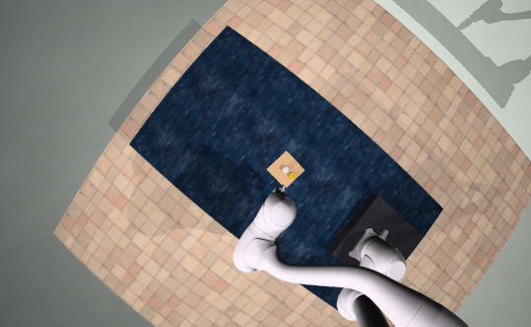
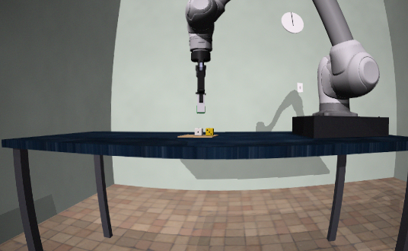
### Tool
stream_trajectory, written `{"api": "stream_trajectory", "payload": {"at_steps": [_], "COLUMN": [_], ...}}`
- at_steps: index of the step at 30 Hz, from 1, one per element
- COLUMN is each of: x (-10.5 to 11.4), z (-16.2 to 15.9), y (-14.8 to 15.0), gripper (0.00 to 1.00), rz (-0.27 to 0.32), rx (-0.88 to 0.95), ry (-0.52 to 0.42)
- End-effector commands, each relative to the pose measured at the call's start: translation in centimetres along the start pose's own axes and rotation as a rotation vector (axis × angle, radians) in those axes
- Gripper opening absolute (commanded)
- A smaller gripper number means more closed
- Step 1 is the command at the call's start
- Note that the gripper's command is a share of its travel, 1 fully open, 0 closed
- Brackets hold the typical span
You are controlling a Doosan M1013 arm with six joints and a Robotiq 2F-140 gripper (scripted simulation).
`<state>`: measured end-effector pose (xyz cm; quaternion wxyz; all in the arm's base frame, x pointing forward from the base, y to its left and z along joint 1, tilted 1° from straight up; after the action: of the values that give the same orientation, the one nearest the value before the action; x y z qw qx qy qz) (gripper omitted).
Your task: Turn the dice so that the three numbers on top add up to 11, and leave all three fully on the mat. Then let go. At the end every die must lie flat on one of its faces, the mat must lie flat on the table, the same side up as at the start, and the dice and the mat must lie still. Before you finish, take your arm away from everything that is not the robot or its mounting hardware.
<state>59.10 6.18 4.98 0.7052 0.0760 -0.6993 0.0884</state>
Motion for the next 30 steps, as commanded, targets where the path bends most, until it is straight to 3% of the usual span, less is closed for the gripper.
{"api": "stream_trajectory", "payload": {"at_steps": [1, 7, 12, 24, 30], "x": [-0.2, -0.3, -0.7, -0.8, -0.9], "z": [-1.3, -2.2, -3.9, -4.3, -3.8], "y": [0.2, 0.4, 0.8, 0.8, 0.3], "gripper": [0.16, 0.16, 0.16, 0.16, 0.16], "rz": [-0.014, -0.013, -0.013, -0.017, -0.027], "rx": [0.173, 0.283, 0.502, 0.548, 0.537], "ry": [-0.001, -0.002, -0.003, -0.034, -0.237]}}
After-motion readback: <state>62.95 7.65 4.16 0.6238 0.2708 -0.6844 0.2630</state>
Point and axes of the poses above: the point where the finger pads meet when closed, its own x axis back along the fingers, its own y axis across the jaws, z = x × y, the point moved 1 cm from there along x, back along the fingers, and after that the axes turned 8 degrees about x, right-handed, at the moved point
